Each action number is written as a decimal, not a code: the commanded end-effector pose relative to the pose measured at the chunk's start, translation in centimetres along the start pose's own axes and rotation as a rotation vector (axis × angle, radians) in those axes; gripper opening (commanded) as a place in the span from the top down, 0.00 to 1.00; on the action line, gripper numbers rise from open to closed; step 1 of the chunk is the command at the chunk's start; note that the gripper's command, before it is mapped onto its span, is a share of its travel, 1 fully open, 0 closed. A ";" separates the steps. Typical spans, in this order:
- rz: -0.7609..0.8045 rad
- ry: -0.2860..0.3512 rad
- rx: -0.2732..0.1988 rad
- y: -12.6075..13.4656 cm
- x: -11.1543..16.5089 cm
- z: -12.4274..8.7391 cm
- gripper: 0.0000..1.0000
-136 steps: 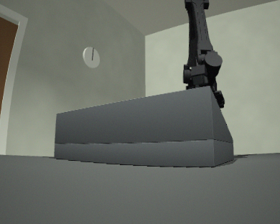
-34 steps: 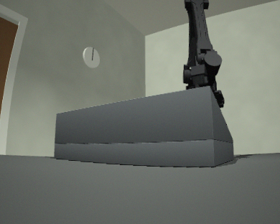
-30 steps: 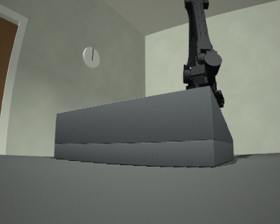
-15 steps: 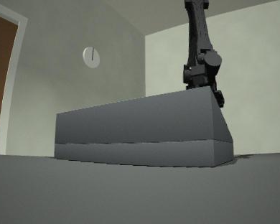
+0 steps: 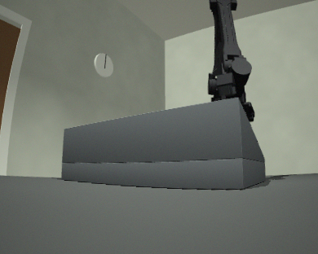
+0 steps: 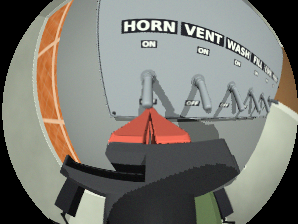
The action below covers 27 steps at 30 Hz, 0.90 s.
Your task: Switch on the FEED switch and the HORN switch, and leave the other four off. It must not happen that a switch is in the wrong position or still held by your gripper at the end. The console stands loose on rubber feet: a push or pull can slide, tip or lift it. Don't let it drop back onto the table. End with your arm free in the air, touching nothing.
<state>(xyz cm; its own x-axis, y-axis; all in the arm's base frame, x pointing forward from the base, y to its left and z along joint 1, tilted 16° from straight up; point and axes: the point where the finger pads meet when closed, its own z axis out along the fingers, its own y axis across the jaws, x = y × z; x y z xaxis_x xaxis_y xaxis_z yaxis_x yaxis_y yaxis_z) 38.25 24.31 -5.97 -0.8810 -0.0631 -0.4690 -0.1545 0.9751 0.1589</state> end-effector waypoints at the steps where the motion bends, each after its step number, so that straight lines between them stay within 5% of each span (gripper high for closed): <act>1: 0.035 -0.120 -0.017 0.7 -6.4 -1.2 1.00; 27: 0.038 -0.126 -0.019 0.7 -6.8 -1.2 1.00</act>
<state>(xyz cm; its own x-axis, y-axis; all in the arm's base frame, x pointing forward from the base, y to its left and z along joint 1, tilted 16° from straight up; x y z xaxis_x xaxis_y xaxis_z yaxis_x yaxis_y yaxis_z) 38.27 24.31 -5.95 -0.8830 -0.0660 -0.4647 -0.1567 0.9747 0.1593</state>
